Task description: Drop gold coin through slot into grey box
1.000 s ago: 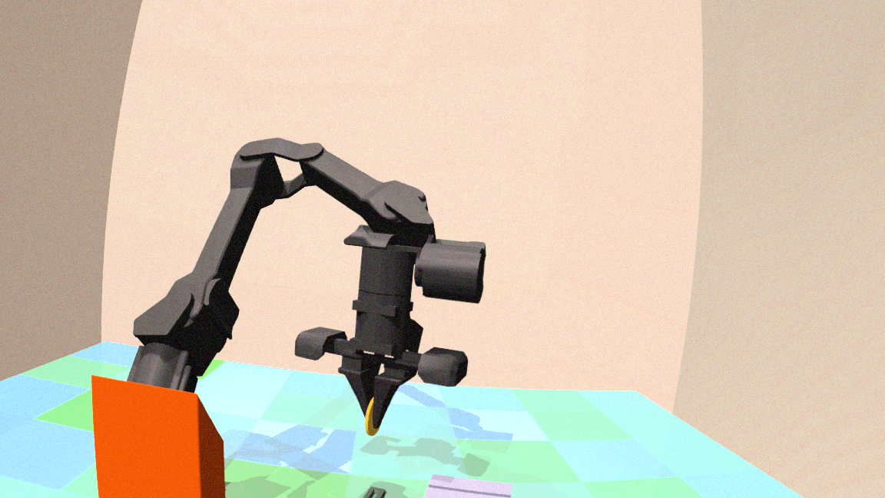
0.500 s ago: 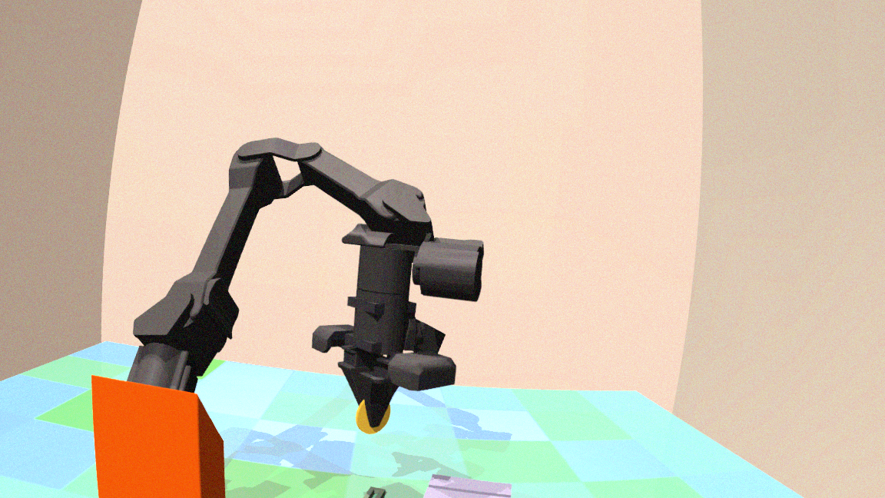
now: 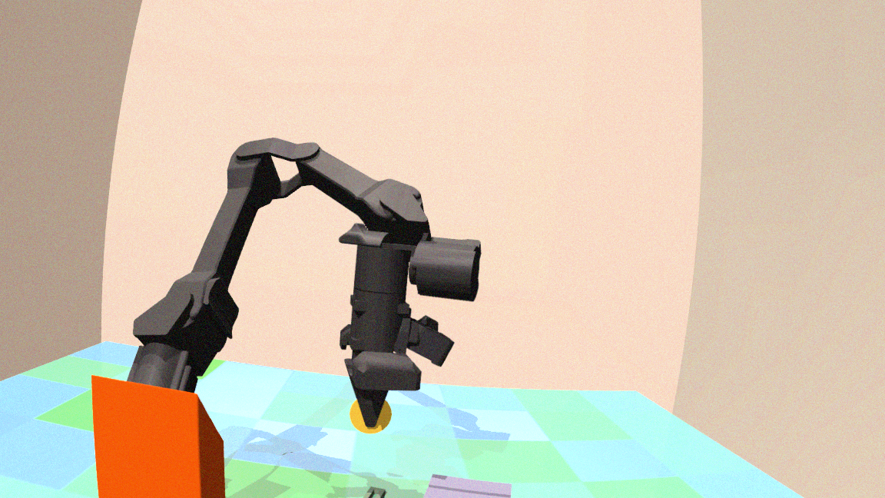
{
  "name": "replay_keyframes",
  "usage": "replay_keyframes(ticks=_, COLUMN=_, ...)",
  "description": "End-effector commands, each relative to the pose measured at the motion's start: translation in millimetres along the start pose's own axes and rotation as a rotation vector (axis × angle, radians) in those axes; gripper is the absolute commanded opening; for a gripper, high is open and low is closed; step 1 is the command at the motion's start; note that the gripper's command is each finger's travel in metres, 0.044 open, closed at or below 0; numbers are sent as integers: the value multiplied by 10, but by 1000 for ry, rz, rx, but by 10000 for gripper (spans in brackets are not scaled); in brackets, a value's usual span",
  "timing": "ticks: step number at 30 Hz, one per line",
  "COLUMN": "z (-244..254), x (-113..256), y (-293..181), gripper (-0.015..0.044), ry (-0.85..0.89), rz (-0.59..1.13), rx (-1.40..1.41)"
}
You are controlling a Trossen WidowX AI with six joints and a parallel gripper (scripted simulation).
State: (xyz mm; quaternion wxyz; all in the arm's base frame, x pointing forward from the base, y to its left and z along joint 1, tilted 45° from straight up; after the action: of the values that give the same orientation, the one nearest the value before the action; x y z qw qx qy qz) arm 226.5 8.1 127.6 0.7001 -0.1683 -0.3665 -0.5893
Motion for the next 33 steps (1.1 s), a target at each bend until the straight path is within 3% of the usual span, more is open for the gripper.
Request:
replay_keyframes(ticks=1, z=-1, x=0, y=-15, gripper=0, ry=-4, rz=4, rx=-123)
replay_keyframes(ticks=10, z=2, x=0, y=-33, gripper=0, ry=-4, rz=3, rx=-410)
replay_keyframes(ticks=33, z=-300, x=40, y=233, gripper=0, ry=-5, rz=-10, rx=-412)
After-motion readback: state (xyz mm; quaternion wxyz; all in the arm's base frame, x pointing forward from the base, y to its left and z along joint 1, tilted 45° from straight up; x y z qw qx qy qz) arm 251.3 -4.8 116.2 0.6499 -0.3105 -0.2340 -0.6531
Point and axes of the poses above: the point midway between the two fingers, 35 mm back from their tips, its own x axis back along the fingers, its own z axis across the jaws, y = z × x, the point moved 8 cm from there along x, back along the fingers, and after that the axes turned 5 degrees about x, right-handed, at the moved point
